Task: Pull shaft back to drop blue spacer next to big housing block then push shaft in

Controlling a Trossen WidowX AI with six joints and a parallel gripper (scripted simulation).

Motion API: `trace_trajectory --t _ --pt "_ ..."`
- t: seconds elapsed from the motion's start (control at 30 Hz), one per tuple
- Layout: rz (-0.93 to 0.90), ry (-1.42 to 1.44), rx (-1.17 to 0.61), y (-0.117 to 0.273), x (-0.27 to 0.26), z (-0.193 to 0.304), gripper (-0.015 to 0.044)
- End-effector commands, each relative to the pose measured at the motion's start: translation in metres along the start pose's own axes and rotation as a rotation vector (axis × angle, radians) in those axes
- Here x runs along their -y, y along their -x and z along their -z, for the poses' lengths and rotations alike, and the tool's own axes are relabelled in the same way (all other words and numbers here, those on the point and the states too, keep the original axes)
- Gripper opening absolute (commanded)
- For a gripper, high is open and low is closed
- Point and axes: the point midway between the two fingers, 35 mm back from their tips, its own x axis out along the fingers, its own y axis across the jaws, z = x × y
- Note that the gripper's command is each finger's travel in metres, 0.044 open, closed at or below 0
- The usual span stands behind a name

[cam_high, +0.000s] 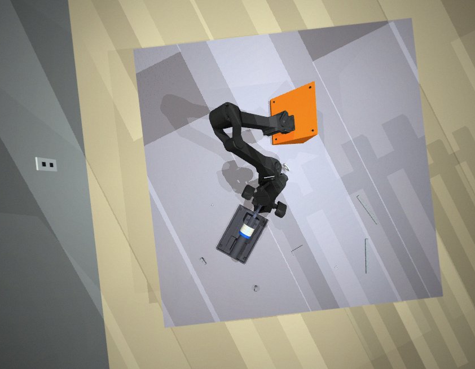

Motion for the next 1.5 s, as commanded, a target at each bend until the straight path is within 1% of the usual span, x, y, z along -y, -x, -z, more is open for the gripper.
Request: trace_trajectory --t 0.0,1.47 --pt "-0.002 -0.004 0.001 0.0002 -0.0003 -0.0005 0.0" --pt "-0.002 -0.004 0.002 0.0029 -0.0003 -0.0033 0.0"
